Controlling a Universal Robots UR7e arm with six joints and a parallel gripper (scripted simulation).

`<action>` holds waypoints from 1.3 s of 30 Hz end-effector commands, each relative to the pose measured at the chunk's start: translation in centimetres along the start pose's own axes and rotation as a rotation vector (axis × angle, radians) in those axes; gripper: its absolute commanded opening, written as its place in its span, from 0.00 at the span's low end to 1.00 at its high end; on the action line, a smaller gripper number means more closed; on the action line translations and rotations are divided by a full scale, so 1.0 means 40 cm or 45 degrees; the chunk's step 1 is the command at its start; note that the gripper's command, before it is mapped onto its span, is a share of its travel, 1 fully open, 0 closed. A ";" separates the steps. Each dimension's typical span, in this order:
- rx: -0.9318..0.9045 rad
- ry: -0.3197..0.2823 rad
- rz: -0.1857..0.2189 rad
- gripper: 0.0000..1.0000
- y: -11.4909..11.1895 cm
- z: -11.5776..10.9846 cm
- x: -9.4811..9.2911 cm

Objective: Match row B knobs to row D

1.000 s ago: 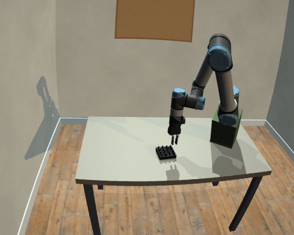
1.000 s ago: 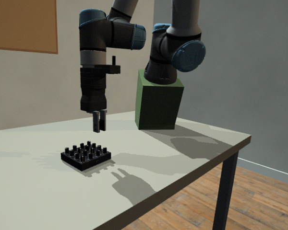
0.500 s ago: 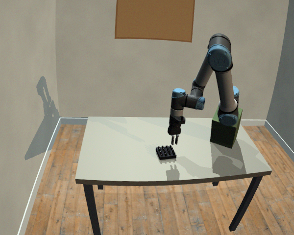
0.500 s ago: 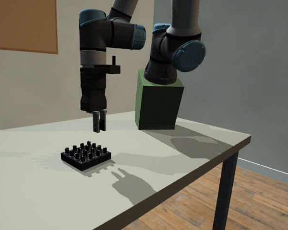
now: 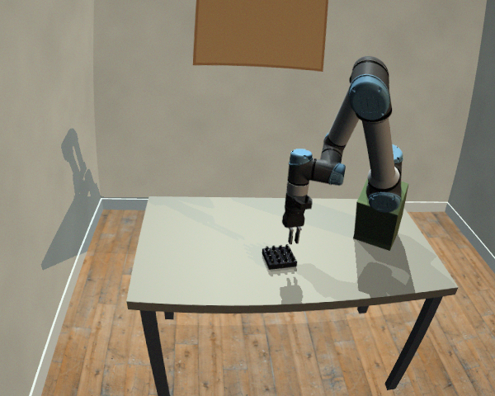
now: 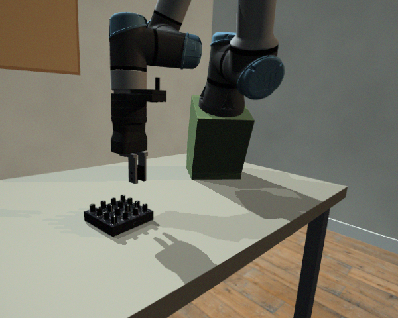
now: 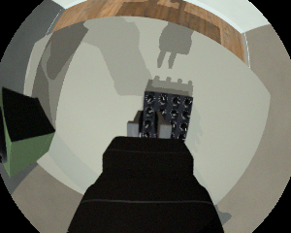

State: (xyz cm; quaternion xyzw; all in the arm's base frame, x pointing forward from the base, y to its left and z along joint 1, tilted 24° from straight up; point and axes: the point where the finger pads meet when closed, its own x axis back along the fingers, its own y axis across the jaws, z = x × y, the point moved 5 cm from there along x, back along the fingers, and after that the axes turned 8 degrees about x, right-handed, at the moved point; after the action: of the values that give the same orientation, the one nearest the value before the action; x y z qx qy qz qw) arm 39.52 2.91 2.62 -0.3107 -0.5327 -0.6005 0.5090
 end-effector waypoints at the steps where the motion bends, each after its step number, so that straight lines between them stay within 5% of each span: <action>1: 0.000 -0.005 -0.005 0.46 0.005 -0.004 0.003; 39: 0.002 -0.004 -0.003 0.46 0.005 -0.004 -0.080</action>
State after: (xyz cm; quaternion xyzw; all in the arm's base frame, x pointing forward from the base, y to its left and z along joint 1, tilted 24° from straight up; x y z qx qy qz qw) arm 40.21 3.60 0.24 -0.3109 -0.5315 -0.6002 0.5105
